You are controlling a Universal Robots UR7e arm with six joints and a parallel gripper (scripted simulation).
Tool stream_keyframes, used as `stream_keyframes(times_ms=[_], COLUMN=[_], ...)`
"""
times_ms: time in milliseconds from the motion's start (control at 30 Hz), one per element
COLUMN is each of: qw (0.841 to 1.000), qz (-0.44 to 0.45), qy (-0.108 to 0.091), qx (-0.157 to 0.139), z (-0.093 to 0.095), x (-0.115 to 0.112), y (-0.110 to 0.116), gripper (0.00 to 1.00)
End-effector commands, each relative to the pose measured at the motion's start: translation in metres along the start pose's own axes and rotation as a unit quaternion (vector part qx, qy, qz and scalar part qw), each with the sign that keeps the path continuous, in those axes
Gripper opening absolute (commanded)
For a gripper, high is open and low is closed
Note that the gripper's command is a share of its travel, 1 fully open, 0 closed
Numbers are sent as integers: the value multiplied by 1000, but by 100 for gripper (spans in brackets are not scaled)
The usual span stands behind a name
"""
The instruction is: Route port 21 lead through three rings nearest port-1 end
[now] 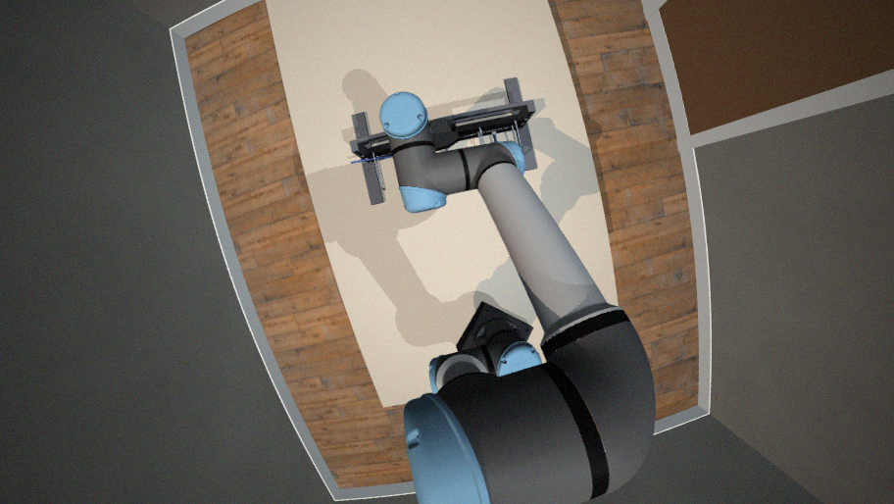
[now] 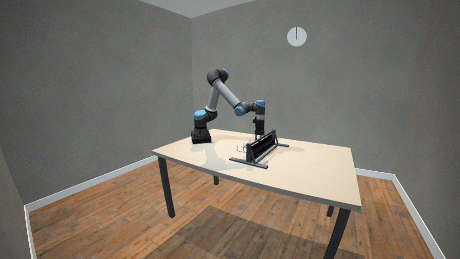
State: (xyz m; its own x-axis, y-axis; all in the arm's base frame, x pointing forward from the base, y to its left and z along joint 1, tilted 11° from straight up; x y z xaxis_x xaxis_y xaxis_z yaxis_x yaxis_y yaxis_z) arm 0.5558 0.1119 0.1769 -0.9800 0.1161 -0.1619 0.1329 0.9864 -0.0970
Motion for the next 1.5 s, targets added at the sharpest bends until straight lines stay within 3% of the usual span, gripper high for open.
stream_keyframes(times_ms=[0,700,1467], qw=[1000,1000,1000], qz=[0,0,0], qy=[-1,-1,-1], qx=[0,0,0], z=[-1,-7,-71], x=[0,0,0], y=[0,0,0], gripper=[67,67,67])
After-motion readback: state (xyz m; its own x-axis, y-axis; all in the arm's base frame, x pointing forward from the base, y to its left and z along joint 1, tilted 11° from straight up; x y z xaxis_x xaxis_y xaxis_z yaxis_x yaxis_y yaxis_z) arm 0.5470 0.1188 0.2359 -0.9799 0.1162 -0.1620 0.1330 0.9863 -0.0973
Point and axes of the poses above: the point where the finger pads meet when closed, its own z axis out along the fingers, its own x axis across the jaws, y = z × x, the point moved 9 cm from there along -z, back along the fingers, and after that the axes turned 10 degrees about z, right-handed, at the moved point
